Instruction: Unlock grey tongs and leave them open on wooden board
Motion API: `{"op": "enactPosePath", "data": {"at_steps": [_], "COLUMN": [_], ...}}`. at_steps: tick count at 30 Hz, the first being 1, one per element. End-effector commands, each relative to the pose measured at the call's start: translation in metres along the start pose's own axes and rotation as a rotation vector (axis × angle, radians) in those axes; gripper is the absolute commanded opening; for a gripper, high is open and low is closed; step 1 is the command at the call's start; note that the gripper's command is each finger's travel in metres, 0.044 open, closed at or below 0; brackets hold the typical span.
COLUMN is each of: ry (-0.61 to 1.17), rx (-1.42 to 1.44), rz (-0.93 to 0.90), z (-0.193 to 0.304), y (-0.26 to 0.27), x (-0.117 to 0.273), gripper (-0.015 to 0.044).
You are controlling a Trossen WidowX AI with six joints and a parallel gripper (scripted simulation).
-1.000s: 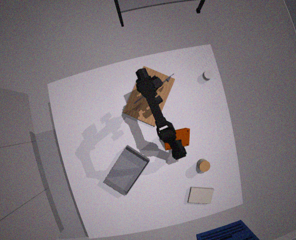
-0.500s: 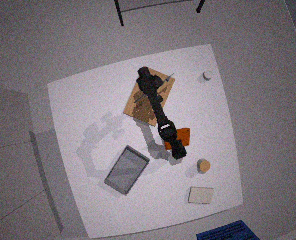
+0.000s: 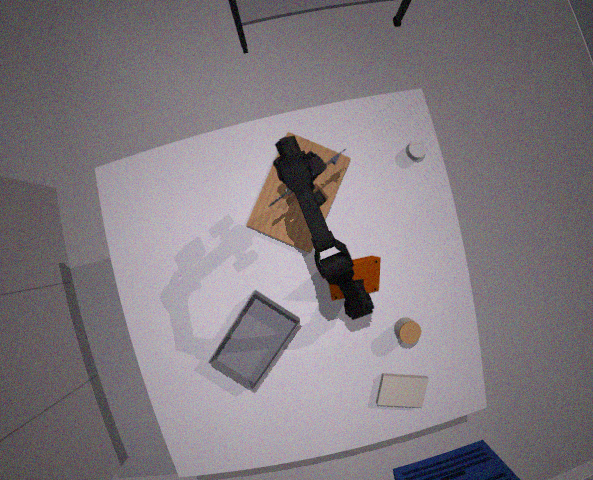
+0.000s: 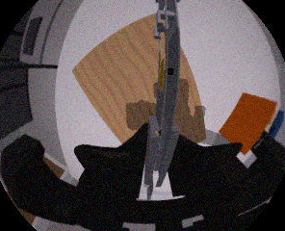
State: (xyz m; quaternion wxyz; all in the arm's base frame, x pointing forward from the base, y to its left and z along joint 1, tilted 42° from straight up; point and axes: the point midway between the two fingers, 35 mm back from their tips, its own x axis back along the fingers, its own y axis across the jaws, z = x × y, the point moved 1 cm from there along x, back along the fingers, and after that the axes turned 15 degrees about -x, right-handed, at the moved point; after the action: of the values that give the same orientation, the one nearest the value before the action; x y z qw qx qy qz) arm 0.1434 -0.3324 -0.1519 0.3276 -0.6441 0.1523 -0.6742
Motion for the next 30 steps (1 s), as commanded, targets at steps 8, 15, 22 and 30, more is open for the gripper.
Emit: {"op": "enactPosePath", "data": {"at_steps": [8, 15, 22, 30], "ry": [0.004, 0.004, 0.004, 0.004], "rx": [-0.001, -0.001, -0.001, -0.001], "rz": [-0.003, -0.003, -0.003, -0.003], "z": [0.001, 0.001, 0.001, 0.001], "y": [0.001, 0.0, -0.001, -0.003], "x": [-0.017, -0.029, -0.04, -0.054], "gripper": [-0.015, -0.015, -0.015, -0.015]}}
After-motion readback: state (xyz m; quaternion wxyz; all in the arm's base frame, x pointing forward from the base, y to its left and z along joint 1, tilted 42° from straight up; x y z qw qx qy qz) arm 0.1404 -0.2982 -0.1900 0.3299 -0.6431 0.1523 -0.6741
